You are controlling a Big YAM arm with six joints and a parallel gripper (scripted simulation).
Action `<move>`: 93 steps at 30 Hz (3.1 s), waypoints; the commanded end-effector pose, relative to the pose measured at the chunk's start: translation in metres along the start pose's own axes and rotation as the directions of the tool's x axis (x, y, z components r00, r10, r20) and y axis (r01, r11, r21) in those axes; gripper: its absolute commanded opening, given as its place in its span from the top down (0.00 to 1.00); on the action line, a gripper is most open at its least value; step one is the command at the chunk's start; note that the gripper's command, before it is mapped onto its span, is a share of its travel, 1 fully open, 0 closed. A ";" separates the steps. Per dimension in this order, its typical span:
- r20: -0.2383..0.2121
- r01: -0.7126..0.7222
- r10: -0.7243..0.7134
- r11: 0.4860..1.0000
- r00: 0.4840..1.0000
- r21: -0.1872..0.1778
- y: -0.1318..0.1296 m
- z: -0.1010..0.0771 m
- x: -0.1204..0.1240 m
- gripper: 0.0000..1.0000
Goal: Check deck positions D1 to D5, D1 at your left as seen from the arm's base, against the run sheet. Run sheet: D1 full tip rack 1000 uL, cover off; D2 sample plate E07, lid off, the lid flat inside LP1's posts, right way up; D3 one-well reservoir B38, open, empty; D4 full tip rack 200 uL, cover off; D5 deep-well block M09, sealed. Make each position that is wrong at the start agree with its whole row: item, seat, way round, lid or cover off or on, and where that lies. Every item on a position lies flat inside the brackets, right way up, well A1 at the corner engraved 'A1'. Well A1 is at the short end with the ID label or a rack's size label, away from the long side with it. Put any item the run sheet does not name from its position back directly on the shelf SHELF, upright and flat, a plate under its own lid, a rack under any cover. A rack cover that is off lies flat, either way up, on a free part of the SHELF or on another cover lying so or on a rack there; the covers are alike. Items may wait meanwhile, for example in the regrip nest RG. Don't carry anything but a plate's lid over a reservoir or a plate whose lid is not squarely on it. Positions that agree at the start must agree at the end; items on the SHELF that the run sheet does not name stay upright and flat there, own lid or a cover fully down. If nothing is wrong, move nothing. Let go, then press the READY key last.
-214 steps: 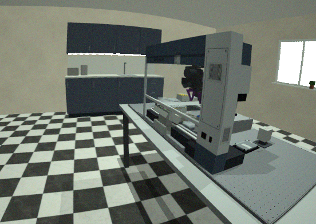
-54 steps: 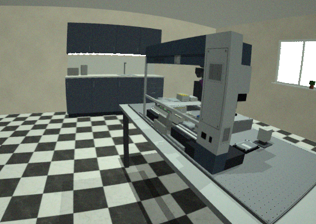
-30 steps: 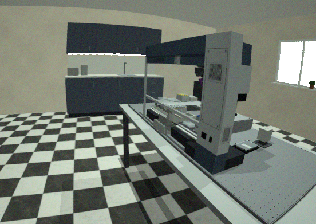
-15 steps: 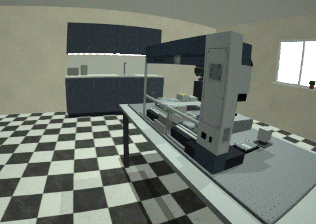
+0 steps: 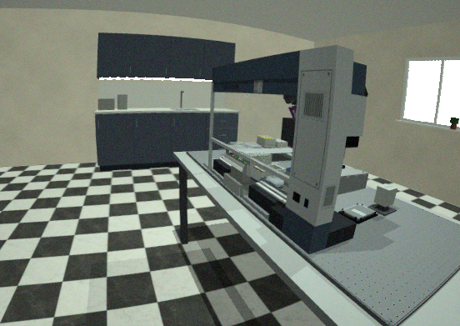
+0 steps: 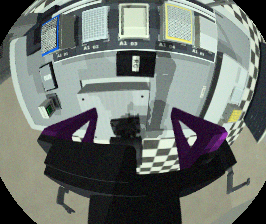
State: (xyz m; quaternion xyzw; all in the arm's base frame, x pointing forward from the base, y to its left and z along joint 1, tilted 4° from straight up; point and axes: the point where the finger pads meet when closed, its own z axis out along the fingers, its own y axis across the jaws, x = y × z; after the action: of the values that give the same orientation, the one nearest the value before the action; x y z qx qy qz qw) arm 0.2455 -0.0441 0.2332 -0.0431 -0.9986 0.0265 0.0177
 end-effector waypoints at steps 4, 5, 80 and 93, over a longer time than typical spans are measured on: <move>0.003 0.049 -0.049 0.999 0.999 -0.003 0.028 -0.004 -0.001 0.00; 0.007 0.049 -0.049 0.999 0.999 -0.003 0.033 -0.006 -0.003 0.00; 0.059 -0.003 0.005 0.999 0.998 -0.041 0.256 -0.024 -0.106 0.00; 0.044 -0.003 0.004 1.000 0.999 -0.025 0.251 -0.023 -0.157 0.00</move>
State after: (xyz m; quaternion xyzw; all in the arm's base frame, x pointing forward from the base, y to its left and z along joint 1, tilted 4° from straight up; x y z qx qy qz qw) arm 0.3968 0.1916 0.2184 -0.0496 -0.9984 0.0237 0.0135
